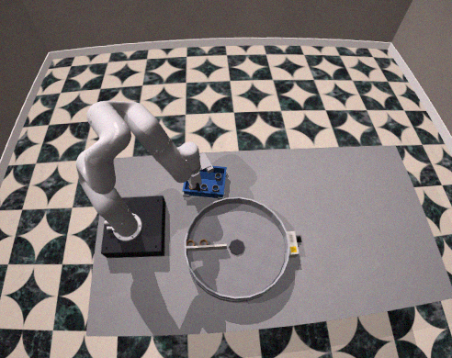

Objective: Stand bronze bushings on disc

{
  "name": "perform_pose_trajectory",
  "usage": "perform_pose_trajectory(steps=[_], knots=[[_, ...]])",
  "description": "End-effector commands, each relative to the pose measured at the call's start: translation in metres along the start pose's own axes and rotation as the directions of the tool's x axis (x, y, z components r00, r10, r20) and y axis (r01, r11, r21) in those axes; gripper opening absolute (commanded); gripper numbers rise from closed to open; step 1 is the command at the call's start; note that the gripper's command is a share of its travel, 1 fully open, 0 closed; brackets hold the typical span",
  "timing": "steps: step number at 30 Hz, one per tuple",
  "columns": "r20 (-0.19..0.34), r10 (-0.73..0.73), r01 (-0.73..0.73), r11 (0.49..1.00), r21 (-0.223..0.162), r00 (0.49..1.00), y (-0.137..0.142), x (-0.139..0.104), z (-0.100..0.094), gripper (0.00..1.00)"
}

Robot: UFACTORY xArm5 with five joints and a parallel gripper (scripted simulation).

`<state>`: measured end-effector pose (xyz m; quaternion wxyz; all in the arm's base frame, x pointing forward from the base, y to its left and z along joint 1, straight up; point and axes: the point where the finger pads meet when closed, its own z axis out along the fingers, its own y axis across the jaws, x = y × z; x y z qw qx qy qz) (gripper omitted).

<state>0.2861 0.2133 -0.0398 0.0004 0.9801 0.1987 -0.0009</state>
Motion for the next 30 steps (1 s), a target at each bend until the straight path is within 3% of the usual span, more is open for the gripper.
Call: perform_pose_trajectory(steps=[1, 17, 30], knots=[[-0.003, 0.0, 0.0, 1.0, 0.001, 1.0, 0.0, 0.001, -0.001, 0.0], [-0.003, 0.0, 0.0, 1.0, 0.001, 1.0, 0.0, 0.001, -0.009, 0.0], [-0.003, 0.0, 0.0, 1.0, 0.001, 1.0, 0.0, 0.001, -0.06, 0.0]])
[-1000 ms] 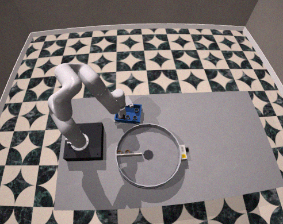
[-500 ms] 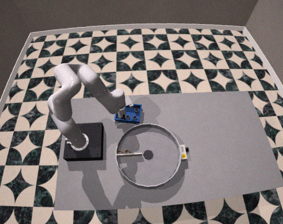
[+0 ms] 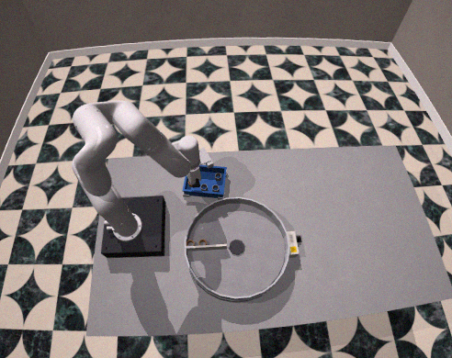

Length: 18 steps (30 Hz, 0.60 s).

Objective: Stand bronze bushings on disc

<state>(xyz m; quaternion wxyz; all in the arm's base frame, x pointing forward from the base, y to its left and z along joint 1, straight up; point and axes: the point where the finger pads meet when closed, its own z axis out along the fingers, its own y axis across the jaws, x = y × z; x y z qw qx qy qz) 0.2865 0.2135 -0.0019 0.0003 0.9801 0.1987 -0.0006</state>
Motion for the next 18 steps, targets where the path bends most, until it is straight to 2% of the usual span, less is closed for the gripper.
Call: perform_pose_trajectory(steps=[1, 4, 13, 18], knots=[[-0.002, 0.0, 0.0, 1.0, 0.001, 1.0, 0.0, 0.001, -0.028, 0.0], [-0.002, 0.0, 0.0, 1.0, 0.001, 1.0, 0.0, 0.001, -0.033, 0.0], [-0.002, 0.0, 0.0, 1.0, 0.001, 1.0, 0.0, 0.001, -0.07, 0.0], [-0.002, 0.0, 0.0, 1.0, 0.001, 1.0, 0.0, 0.001, -0.081, 0.0]])
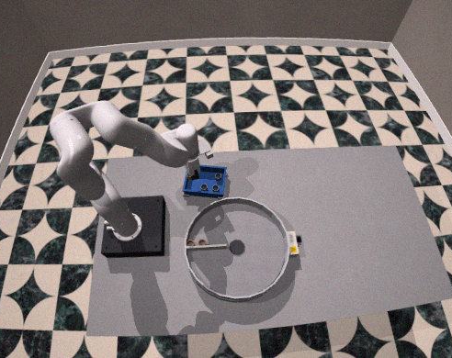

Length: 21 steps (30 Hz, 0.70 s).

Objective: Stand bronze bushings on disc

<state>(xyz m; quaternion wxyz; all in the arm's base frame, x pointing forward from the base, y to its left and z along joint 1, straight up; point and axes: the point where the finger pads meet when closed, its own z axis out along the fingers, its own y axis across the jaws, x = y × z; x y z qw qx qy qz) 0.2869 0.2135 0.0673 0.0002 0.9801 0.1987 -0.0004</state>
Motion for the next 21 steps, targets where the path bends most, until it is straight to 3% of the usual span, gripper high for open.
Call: perform_pose_trajectory(steps=[1, 21], knots=[[-0.002, 0.0, 0.0, 1.0, 0.001, 1.0, -0.0001, 0.0005, -0.0131, 0.0], [-0.002, 0.0, 0.0, 1.0, 0.001, 1.0, 0.0, 0.0005, -0.0154, 0.0]])
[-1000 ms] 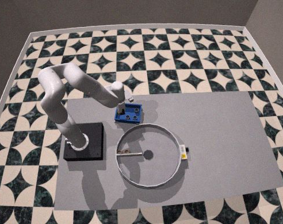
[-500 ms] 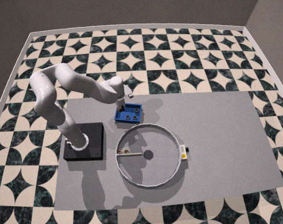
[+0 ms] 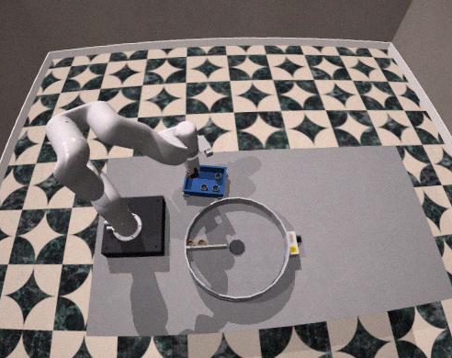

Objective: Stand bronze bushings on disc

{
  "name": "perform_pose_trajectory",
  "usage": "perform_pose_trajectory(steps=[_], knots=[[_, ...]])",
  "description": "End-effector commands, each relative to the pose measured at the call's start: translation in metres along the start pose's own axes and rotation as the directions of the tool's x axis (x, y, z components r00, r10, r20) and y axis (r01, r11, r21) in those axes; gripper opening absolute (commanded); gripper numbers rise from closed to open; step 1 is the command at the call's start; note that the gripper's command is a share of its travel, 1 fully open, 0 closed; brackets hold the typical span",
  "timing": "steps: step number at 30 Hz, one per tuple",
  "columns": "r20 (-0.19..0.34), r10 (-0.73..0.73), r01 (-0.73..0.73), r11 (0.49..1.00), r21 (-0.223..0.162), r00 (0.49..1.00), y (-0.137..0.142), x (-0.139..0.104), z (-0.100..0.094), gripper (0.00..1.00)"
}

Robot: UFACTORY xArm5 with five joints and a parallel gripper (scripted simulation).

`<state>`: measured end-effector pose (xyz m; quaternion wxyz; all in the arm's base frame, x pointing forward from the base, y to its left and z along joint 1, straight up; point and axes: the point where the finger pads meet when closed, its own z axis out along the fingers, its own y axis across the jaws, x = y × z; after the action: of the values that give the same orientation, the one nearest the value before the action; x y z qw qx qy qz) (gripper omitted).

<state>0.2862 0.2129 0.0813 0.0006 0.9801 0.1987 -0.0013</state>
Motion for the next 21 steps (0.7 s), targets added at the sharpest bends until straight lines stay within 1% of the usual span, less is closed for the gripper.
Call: perform_pose_trajectory(steps=[1, 4, 7, 10, 14, 16, 21], knots=[[-0.004, 0.0, 0.0, 1.0, 0.001, 1.0, 0.0, 0.001, -0.001, 0.0], [-0.004, 0.0, 0.0, 1.0, 0.001, 1.0, 0.004, 0.002, -0.001, 0.0], [-0.004, 0.0, 0.0, 1.0, 0.001, 1.0, 0.016, 0.002, -0.001, 0.0], [-0.004, 0.0, 0.0, 1.0, 0.001, 1.0, 0.036, 0.003, -0.001, 0.0], [-0.003, 0.0, 0.0, 1.0, 0.001, 1.0, 0.073, 0.006, -0.001, 0.0], [-0.003, 0.0, 0.0, 1.0, 0.001, 1.0, 0.073, 0.006, -0.001, 0.0], [-0.003, 0.0, 0.0, 1.0, 0.001, 1.0, 0.131, 0.009, -0.001, 0.0]])
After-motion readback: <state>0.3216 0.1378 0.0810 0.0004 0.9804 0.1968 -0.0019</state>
